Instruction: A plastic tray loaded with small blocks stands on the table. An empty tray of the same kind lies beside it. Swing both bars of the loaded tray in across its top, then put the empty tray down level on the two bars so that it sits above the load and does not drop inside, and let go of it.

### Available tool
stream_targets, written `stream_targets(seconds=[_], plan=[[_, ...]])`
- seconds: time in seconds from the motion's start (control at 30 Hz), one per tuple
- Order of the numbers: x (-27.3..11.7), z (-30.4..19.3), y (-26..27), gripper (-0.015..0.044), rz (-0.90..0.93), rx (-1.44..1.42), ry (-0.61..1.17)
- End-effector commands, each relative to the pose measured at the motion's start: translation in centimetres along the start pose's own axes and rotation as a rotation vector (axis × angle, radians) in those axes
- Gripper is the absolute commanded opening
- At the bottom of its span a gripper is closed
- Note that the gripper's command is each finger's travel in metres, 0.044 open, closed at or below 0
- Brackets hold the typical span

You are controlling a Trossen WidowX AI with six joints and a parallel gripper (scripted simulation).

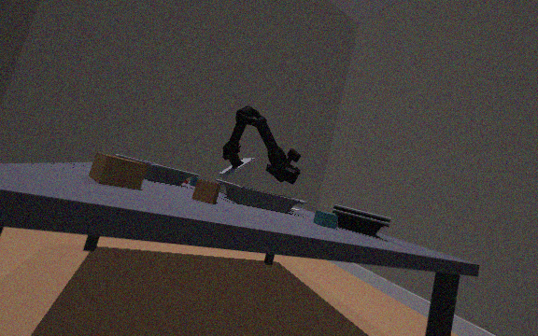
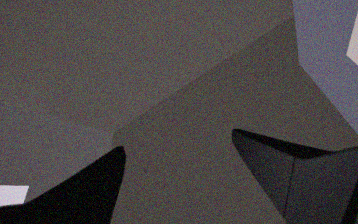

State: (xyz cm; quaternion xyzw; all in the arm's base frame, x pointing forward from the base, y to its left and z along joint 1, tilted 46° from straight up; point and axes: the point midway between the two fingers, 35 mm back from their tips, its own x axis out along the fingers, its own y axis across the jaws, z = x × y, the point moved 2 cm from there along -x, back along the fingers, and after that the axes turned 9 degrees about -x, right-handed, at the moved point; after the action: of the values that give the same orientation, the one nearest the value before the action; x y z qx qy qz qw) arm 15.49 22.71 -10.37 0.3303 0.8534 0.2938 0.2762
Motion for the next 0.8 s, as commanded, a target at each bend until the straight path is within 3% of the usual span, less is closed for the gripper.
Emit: stream_targets(seconds=[0.0,0.23,0.37,0.57,0.77], plan=[[0.0,0.0,0.0,0.0374,0.0,0.0,0.0],[0.0,0.1,-0.1,0.019,-0.016,0.001,-0.002],[-0.5,2.4,-2.1,0.0085,-0.329,0.014,-0.048],[-4.0,6.6,-3.9,0.008,-0.88,0.026,-0.198],[-9.8,10.1,-2.1,0.008,-1.399,0.014,-0.437]])
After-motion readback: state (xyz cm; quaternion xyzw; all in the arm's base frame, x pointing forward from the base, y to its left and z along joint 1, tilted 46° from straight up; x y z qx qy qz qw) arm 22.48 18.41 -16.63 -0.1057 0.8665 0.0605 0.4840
